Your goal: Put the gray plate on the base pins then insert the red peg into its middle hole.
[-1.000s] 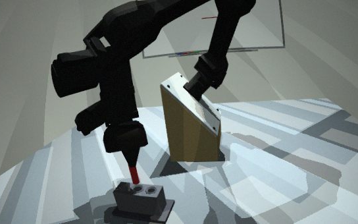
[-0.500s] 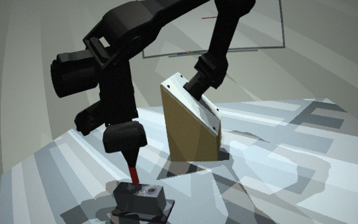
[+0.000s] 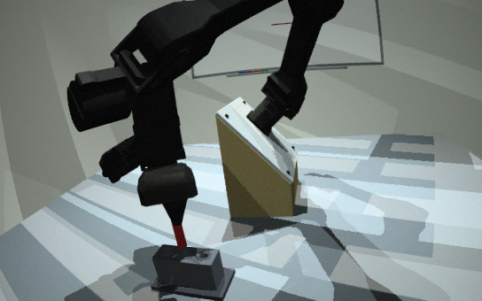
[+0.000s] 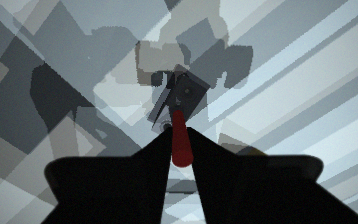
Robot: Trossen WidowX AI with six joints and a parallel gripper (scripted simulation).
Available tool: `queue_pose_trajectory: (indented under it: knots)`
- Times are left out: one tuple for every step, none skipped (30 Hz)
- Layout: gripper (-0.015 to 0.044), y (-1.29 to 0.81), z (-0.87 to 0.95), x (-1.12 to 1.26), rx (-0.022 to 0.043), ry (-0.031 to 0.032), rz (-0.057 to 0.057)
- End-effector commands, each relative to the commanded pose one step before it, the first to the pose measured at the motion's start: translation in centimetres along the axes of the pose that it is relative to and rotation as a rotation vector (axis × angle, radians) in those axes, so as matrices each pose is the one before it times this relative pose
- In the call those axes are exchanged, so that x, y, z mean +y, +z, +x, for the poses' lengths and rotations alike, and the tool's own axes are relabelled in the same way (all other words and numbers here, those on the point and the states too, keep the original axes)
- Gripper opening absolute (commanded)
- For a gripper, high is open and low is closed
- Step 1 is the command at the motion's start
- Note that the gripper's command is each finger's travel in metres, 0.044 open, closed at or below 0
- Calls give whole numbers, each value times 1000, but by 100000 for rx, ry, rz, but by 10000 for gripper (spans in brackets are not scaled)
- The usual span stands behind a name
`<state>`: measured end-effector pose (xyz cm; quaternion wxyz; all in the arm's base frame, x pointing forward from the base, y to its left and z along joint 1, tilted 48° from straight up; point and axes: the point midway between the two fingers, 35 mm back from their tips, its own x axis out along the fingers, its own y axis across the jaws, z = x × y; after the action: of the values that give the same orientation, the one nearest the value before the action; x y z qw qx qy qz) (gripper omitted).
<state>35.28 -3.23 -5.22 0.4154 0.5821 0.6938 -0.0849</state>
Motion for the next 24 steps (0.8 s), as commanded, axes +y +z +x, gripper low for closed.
queue_pose_trajectory:
  knots:
    - [0, 48, 3, -27, -84, -308, -41]
    - [0, 0, 0, 0, 0, 0, 0]
    - [0, 0, 0, 0, 0, 0, 0]
    - [0, 0, 0, 0, 0, 0, 0]
    - [0, 0, 0, 0, 0, 0, 0]
    - [0, 0, 0, 0, 0, 0, 0]
    - [0, 0, 0, 0, 0, 0, 0]
    - [0, 0, 0, 0, 0, 0, 0]
    - [0, 0, 0, 0, 0, 0, 0]
    - [0, 0, 0, 0, 0, 0, 0]
    - [0, 0, 0, 0, 0, 0, 0]
    - [0, 0, 0, 0, 0, 0, 0]
    - [0, 0, 0, 0, 0, 0, 0]
    - [0, -8, -4, 13, 8, 84, -5]
    - [0, -8, -4, 13, 8, 84, -5]
    - [0, -8, -4, 13, 8, 84, -5]
    - [0, -8, -4, 13, 8, 84, -5]
    - [0, 0, 0, 0, 0, 0, 0]
    - [0, 0, 0, 0, 0, 0, 0]
    - [0, 0, 0, 0, 0, 0, 0]
    - [0, 1, 24, -1, 0, -4, 0]
    - [0, 3, 49, -2, 0, -8, 1]
    - [0, 4, 76, -4, 0, -13, 1]
    - [0, 4, 95, -5, 0, -16, 1]
